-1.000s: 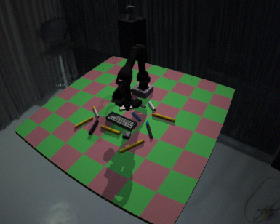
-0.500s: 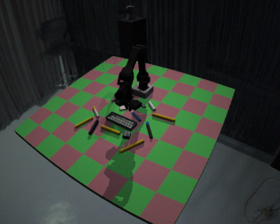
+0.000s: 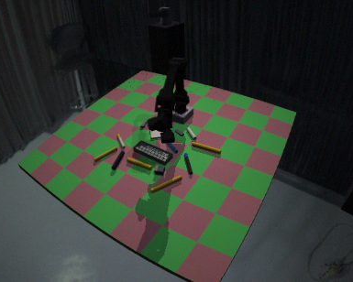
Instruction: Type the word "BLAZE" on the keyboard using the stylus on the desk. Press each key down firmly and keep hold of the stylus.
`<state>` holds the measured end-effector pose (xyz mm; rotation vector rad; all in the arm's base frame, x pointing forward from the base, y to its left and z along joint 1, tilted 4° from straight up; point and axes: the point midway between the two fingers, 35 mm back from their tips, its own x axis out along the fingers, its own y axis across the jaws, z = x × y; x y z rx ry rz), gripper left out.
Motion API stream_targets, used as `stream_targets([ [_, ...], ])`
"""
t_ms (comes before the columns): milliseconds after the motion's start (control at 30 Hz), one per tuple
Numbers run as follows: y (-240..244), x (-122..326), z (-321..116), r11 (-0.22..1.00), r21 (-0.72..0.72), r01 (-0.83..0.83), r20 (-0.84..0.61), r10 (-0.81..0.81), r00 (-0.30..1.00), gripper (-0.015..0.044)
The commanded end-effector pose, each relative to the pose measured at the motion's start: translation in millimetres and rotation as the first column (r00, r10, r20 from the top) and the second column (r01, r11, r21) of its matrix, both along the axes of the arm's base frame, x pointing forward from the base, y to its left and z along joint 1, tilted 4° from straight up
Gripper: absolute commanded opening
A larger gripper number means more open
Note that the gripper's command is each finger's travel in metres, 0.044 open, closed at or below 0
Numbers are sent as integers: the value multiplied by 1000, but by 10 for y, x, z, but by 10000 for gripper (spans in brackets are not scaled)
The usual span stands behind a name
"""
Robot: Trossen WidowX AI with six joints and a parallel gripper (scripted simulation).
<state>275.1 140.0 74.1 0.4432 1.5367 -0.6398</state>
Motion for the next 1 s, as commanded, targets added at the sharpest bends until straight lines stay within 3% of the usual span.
stream_targets([
  [0,22,-245,-182,738,-229,635,172,-612,772,150],
  [367,31,-345,-216,399,-204,894,384,-807,448,150],
  [967,31,-345,-216,392,-202,897,388,-809,441,150],
])
